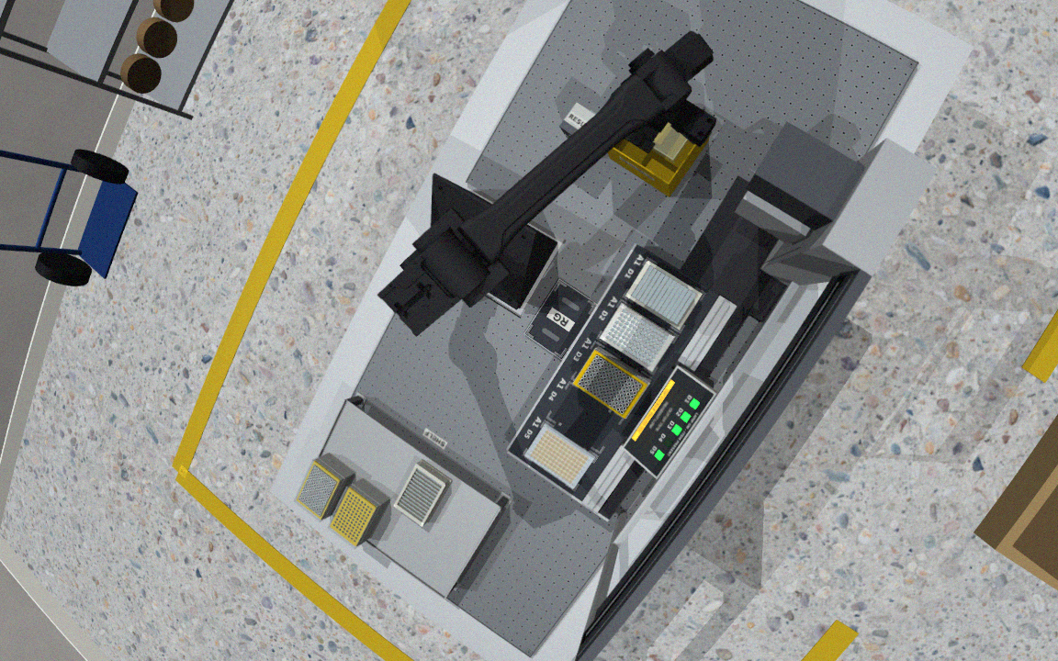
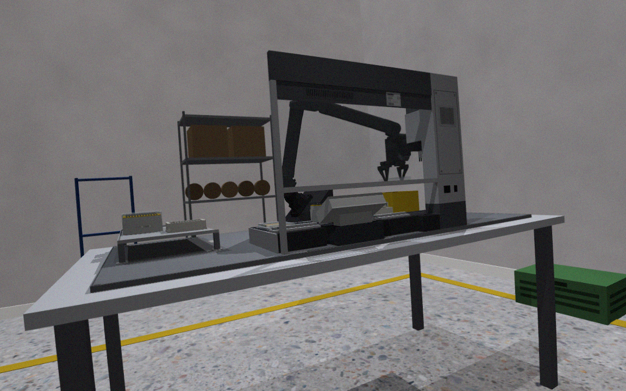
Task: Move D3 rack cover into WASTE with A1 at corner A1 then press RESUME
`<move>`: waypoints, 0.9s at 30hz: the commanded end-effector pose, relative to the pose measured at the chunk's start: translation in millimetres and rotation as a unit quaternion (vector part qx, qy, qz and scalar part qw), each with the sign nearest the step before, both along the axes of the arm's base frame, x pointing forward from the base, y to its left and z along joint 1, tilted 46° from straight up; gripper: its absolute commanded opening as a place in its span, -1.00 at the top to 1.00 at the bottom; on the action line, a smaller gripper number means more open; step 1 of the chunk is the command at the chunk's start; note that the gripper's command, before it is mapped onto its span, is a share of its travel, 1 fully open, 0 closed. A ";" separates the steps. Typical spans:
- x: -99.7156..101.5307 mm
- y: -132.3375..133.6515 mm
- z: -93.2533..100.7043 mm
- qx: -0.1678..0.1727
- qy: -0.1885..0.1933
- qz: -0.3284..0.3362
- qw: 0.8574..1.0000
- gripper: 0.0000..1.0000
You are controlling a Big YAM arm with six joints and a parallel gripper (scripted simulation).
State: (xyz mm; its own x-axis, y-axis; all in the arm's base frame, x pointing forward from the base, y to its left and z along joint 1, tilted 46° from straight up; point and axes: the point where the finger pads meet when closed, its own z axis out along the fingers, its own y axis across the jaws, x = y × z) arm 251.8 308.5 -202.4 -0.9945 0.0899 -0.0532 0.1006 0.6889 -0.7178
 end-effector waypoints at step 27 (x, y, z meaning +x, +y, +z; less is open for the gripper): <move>-6.8 9.7 6.0 0.003 -0.003 0.006 1.000 1.00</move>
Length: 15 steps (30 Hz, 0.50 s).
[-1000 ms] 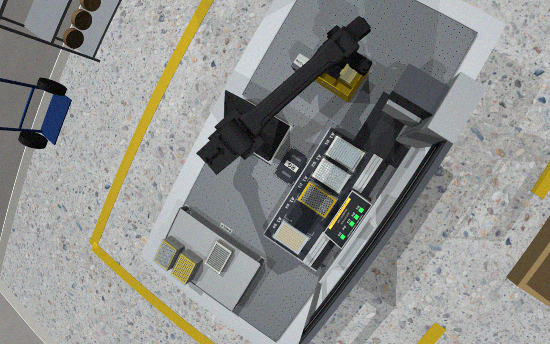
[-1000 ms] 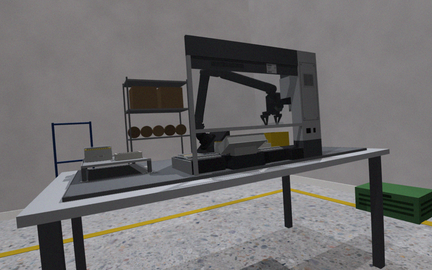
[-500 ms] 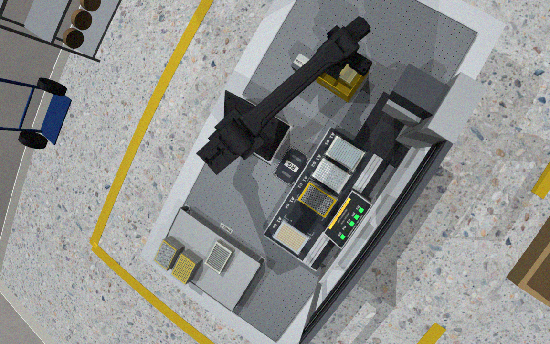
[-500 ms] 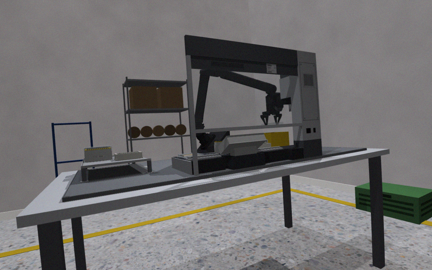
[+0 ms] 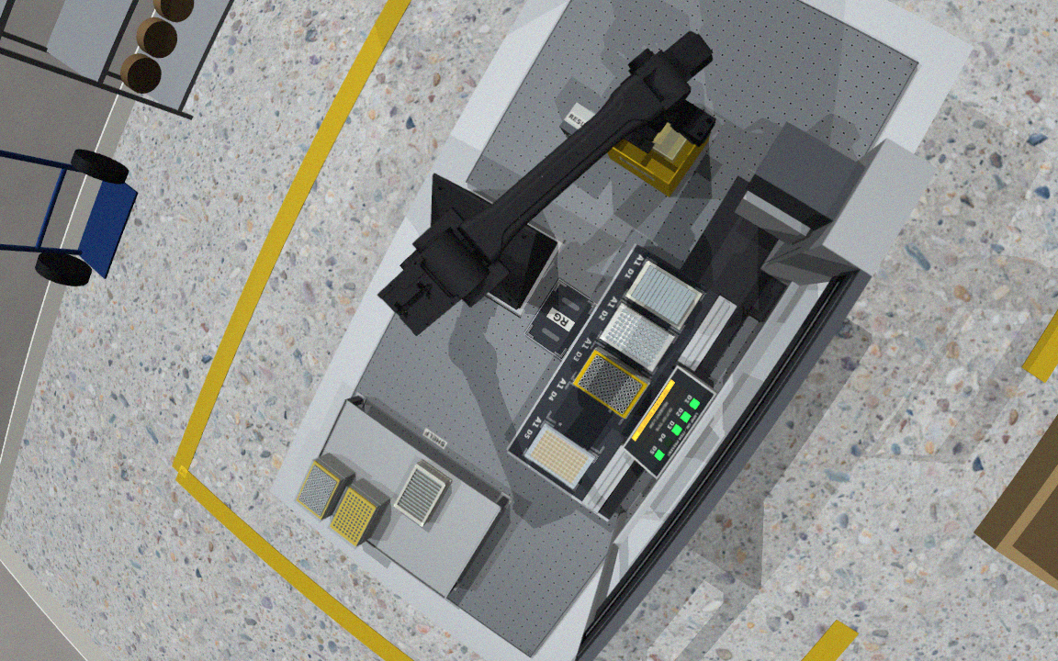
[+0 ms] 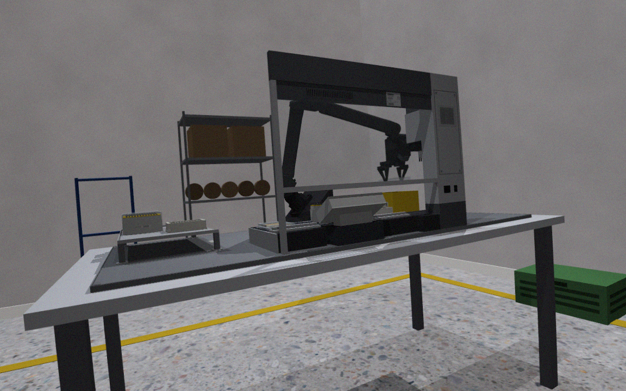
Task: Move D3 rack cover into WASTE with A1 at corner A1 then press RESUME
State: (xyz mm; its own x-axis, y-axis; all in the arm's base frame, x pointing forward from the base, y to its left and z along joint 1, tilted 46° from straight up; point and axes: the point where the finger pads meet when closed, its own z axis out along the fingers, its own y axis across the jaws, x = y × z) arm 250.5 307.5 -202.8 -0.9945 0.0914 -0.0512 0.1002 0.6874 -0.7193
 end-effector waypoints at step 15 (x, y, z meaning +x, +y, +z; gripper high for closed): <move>-5.3 12.3 5.9 0.006 -0.005 0.007 1.000 1.00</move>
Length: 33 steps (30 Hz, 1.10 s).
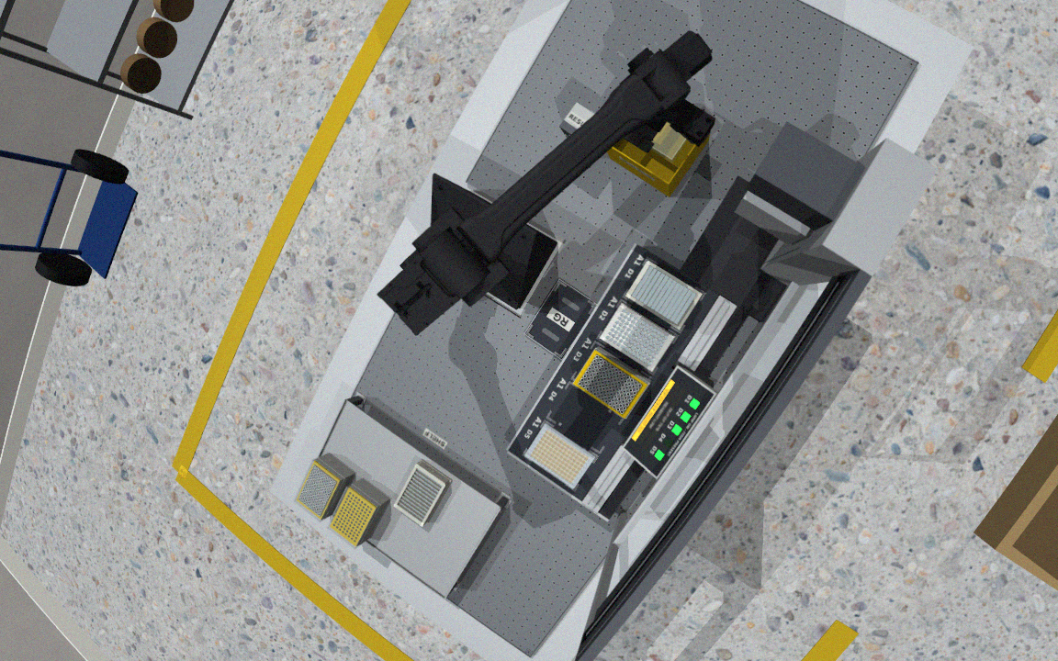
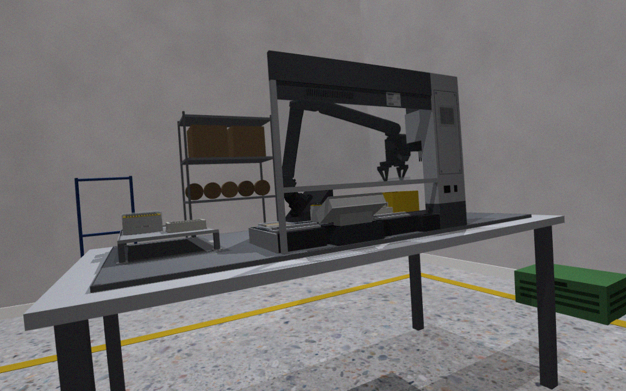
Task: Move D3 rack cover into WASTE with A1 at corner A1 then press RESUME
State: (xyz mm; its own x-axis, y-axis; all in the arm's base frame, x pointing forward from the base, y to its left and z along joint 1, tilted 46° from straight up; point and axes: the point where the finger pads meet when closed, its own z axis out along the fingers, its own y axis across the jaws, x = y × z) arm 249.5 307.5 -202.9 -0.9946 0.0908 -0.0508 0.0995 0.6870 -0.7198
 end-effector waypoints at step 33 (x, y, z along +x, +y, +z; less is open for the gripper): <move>14.1 -8.2 -32.1 0.020 -0.011 -0.001 1.000 1.00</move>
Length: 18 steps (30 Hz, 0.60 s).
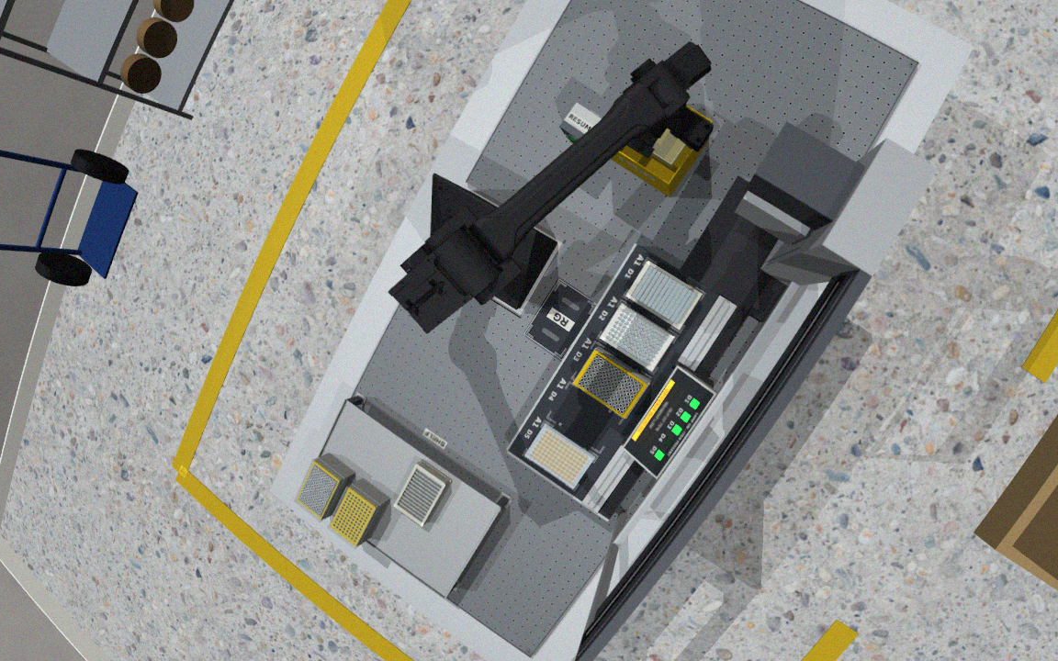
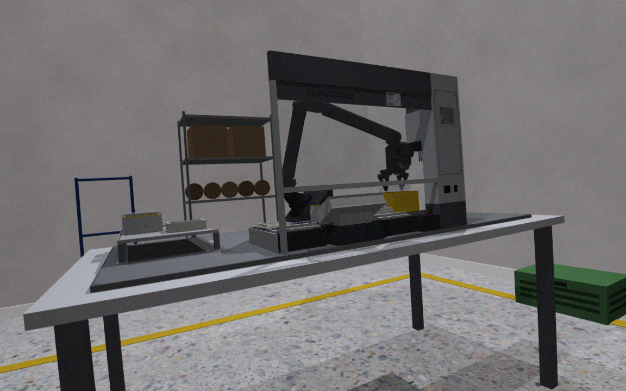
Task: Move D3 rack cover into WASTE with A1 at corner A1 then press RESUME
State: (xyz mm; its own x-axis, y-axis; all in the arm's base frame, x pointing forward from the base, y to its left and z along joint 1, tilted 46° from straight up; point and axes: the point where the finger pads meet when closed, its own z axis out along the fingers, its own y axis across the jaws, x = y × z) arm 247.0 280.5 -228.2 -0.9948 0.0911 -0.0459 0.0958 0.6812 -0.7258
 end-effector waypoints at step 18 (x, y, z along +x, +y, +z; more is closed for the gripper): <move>21.5 22.4 -4.9 0.029 -0.018 -0.002 0.999 1.00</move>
